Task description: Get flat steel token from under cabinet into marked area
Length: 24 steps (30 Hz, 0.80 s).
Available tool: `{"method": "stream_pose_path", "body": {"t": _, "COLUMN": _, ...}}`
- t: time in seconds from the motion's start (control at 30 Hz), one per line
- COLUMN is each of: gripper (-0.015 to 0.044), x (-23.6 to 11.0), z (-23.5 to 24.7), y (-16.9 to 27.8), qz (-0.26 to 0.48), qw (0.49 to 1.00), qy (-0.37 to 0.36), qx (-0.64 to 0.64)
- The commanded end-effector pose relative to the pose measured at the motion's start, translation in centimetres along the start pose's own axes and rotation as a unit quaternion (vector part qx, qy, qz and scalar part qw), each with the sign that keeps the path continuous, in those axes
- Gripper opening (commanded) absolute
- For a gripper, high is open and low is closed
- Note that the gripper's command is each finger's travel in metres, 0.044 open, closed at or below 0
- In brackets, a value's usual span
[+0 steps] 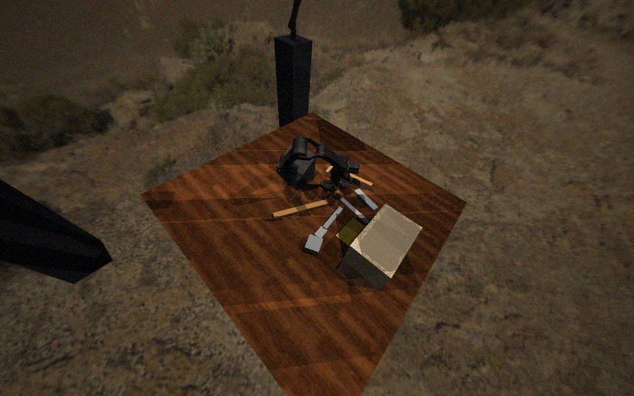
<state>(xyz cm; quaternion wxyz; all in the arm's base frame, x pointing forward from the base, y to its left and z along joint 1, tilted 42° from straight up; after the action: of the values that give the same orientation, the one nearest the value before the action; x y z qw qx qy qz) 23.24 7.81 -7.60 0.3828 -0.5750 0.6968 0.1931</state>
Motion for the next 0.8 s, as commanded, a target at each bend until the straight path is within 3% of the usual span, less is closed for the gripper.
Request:
{"method": "stream_pose_path", "body": {"t": 0.0, "gripper": 0.0253, "x": 0.0, "z": -0.01, "y": 0.02, "qz": -0.002, "qw": 1.0, "qy": -0.001, "qx": 0.0}}
{"method": "stream_pose_path", "body": {"t": 0.7, "gripper": 0.027, "x": 0.49, "z": -0.1, "y": 0.55, "qz": -0.002, "qw": 1.0, "qy": -0.001, "qx": -0.001}}
{"method": "stream_pose_path", "body": {"t": 0.77, "gripper": 0.0217, "x": 0.2, "z": 0.14, "y": 0.16, "qz": -0.004, "qw": 1.0, "qy": -0.005, "qx": 0.002}}
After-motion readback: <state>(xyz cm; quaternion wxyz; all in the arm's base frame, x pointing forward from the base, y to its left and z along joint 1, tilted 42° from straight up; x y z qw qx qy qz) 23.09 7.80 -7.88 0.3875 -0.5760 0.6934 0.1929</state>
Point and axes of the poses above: the point midway between the two fingers, 35 mm back from their tips, its own x axis out along the fingers, its own z axis across the jaws, y = z × x, the point moved 5 cm from there along -x, back along the fingers, and after that the axes turned 10 degrees about x, right-handed, at the moved point
